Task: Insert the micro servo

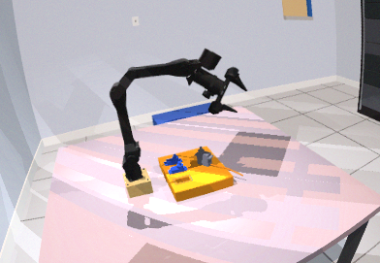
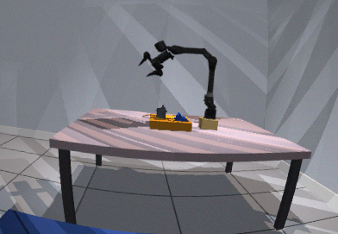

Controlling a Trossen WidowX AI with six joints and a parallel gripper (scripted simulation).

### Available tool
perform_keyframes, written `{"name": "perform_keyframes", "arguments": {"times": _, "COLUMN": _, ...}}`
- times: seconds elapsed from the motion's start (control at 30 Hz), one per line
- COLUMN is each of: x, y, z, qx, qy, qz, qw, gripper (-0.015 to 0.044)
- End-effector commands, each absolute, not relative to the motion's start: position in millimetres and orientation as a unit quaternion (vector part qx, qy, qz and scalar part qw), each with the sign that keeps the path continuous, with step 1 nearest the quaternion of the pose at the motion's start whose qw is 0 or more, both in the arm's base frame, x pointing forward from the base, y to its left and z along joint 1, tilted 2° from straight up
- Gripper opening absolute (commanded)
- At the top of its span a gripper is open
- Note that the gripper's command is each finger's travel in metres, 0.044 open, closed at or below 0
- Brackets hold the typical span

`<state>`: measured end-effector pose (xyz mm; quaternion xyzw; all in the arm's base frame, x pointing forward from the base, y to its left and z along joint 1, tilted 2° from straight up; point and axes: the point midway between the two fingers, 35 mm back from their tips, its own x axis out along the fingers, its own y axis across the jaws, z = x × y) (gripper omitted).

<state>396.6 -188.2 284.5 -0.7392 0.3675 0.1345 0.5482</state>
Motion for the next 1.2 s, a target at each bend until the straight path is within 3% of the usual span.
{"name": "perform_keyframes", "arguments": {"times": 0.0, "x": 393, "y": -174, "z": 244, "qx": -0.726, "qy": 0.383, "qz": 0.214, "qw": 0.529, "gripper": 0.044}}
{"name": "perform_keyframes", "arguments": {"times": 0.8, "x": 316, "y": -93, "z": 110, "qx": -0.589, "qy": 0.407, "qz": 0.574, "qw": 0.397, "gripper": 0.044}}
{"name": "perform_keyframes", "arguments": {"times": 1.17, "x": 311, "y": -91, "z": 101, "qx": -0.584, "qy": 0.406, "qz": 0.583, "qw": 0.392, "gripper": 0.044}}
